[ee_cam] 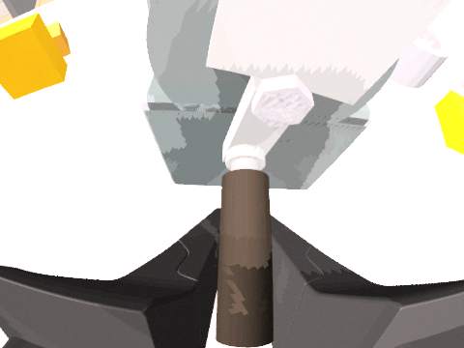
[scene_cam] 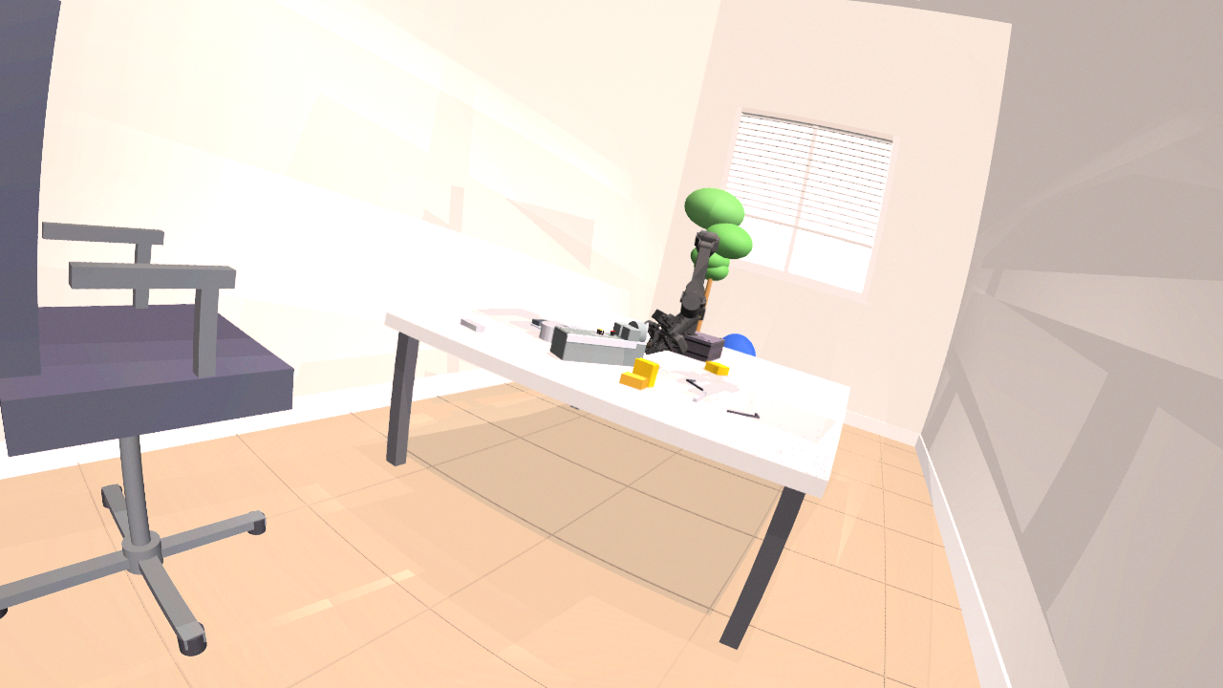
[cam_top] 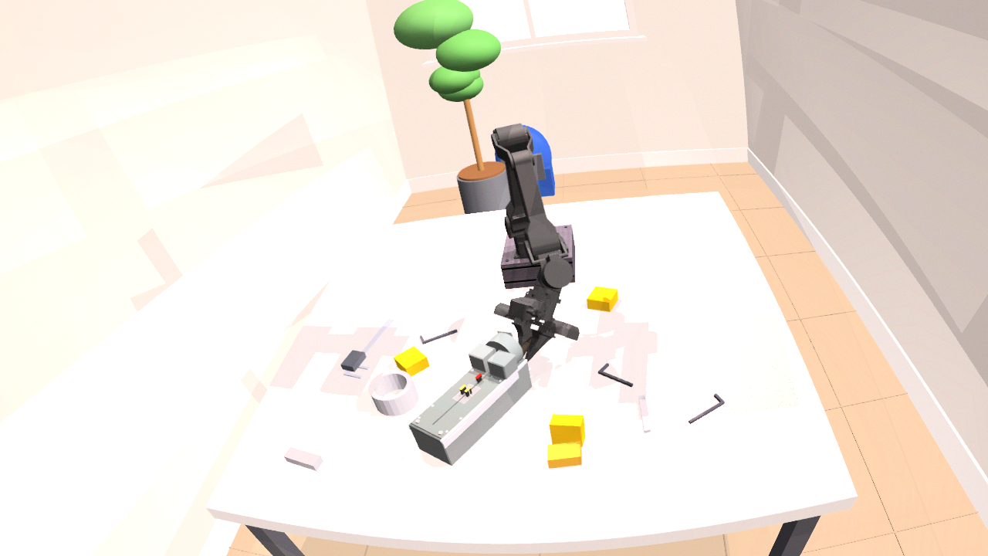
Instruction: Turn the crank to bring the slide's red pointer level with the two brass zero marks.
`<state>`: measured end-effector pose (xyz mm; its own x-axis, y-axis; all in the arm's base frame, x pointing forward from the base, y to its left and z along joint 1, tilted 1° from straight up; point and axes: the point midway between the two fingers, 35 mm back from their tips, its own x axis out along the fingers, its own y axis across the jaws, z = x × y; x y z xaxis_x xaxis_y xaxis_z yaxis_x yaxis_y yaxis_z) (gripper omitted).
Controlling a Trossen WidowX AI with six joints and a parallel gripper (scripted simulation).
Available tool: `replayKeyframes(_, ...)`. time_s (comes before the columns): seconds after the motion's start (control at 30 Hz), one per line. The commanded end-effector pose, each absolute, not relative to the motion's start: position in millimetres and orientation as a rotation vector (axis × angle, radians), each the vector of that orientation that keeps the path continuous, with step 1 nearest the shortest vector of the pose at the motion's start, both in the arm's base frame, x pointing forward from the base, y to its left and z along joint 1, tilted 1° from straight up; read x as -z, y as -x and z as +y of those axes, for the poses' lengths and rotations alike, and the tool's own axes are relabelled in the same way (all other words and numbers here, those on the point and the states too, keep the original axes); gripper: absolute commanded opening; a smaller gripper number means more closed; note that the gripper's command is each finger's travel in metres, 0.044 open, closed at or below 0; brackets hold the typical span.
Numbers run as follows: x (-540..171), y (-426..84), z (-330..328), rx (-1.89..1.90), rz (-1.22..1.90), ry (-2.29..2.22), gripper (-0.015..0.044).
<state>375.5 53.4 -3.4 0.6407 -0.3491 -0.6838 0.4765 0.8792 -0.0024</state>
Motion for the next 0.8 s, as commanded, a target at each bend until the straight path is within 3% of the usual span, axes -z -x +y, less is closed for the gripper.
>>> replayKeyframes(0.0,1.2,-379.5,61.3,0.448,0.734,-0.198,0.0000)
replayKeyframes(0.77,0.0,-380.4,62.5,0.448,0.734,-0.198,0.0000)
